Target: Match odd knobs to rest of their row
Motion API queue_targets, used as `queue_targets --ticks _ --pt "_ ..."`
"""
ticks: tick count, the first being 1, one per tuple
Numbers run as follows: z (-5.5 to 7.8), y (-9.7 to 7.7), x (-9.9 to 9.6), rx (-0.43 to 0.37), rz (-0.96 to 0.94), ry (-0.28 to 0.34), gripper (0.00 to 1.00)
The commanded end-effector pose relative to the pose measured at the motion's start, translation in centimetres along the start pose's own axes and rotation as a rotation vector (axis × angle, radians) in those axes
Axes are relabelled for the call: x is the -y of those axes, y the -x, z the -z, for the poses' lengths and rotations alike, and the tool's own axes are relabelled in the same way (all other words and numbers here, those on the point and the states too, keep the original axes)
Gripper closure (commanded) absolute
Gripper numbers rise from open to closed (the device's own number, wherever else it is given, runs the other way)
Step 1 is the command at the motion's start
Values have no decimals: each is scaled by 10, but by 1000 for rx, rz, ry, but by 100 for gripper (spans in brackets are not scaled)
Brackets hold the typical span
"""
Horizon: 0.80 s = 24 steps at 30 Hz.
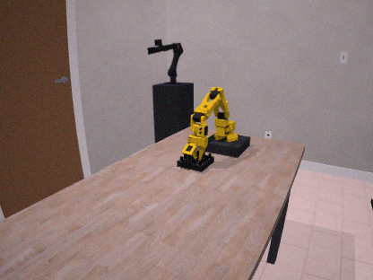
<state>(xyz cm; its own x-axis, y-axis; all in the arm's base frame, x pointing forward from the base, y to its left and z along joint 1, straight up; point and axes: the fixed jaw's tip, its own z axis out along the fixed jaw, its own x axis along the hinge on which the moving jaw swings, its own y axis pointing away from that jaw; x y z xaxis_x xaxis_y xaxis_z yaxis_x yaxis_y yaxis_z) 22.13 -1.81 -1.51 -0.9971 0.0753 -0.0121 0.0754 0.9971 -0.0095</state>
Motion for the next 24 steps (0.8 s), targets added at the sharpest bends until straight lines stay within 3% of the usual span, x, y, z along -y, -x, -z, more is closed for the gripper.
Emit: queue_targets --ticks 1,24 --pt "-2 -2 -2 -10 76 10 99" --pt "-2 -4 -2 -9 443 12 99"
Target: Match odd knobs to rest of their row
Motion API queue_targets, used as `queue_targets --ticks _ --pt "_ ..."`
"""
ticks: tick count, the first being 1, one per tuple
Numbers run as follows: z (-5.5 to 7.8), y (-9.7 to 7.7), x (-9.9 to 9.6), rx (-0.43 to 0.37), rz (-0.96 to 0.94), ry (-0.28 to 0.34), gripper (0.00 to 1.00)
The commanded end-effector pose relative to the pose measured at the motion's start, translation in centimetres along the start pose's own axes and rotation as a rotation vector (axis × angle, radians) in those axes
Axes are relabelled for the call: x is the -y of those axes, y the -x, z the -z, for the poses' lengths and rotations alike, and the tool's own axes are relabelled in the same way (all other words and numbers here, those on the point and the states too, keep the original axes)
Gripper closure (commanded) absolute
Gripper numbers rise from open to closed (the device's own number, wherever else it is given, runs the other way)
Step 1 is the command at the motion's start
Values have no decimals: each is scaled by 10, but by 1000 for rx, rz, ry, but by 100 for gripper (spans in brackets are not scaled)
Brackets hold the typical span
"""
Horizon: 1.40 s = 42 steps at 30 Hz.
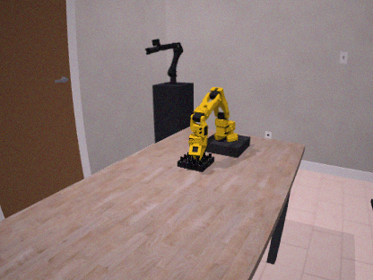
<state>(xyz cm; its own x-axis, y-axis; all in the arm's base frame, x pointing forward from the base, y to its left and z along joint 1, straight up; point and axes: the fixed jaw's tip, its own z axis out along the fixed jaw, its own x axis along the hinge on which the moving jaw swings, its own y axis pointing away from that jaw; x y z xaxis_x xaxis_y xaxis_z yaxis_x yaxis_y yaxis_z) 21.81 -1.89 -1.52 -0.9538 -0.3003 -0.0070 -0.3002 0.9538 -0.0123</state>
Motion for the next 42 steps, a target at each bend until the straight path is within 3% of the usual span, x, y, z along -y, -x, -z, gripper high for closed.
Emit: queue_targets --ticks 1,42 --pt "-2 0 -3 -5 80 12 99" --pt "-2 -3 -2 -1 691 13 99"
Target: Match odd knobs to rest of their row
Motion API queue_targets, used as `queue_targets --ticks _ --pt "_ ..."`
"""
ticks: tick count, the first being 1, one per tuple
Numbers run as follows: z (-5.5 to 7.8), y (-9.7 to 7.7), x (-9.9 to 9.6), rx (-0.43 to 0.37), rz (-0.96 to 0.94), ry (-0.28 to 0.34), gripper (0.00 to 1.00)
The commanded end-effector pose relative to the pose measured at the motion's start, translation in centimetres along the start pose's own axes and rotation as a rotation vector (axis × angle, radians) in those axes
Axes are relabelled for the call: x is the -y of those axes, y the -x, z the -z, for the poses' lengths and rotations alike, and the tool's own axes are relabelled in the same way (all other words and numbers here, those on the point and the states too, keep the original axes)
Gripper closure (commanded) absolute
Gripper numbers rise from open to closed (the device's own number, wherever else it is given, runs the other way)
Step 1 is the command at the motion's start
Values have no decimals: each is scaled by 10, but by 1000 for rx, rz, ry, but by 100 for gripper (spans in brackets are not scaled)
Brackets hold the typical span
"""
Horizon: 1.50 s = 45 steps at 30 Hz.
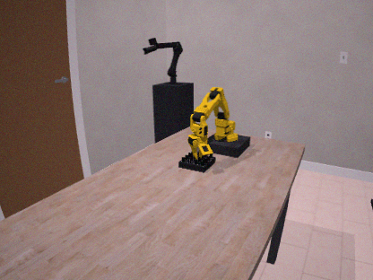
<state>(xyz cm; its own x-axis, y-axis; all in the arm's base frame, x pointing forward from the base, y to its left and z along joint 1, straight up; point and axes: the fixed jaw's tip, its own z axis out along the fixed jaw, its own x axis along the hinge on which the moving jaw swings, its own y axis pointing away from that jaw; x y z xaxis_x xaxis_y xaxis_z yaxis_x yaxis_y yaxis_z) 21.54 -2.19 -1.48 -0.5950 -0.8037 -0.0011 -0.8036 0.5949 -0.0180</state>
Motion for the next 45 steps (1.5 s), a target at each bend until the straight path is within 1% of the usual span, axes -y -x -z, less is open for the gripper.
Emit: queue_targets --ticks 1,11,13,28,30,45 --pt "-2 2 -3 0 80 17 99" --pt "-2 1 -3 2 254 17 99" --pt "-2 1 -3 2 254 17 99" --pt "-2 0 -2 4 516 17 99" --pt "-2 0 -2 4 516 17 99" --pt "-2 -1 -1 6 778 16 99"
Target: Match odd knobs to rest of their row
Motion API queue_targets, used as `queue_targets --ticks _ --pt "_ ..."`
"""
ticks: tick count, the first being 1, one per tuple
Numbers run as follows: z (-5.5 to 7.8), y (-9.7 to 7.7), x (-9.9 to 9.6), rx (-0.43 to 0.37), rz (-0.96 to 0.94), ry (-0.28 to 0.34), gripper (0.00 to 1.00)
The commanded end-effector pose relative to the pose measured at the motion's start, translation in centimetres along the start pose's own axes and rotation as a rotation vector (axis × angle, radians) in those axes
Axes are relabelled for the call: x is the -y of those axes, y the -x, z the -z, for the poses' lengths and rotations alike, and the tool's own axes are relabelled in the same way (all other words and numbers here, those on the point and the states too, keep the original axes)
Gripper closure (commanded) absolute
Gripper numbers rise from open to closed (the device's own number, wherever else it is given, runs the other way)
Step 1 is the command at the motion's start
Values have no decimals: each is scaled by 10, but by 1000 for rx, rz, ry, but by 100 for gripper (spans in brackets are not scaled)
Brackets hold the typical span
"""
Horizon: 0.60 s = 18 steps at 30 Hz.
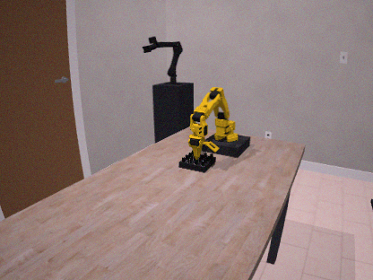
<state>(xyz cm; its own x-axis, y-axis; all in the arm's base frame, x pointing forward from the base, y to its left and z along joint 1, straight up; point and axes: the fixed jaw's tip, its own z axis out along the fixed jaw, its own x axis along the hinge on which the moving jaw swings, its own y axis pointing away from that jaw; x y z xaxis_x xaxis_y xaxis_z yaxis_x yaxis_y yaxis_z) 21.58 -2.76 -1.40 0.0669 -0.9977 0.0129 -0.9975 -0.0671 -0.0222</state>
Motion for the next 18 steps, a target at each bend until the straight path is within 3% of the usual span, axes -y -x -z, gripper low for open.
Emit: queue_targets --ticks 1,18 --pt "-3 6 -2 13 73 20 99" --pt "-3 4 -1 16 335 19 99"
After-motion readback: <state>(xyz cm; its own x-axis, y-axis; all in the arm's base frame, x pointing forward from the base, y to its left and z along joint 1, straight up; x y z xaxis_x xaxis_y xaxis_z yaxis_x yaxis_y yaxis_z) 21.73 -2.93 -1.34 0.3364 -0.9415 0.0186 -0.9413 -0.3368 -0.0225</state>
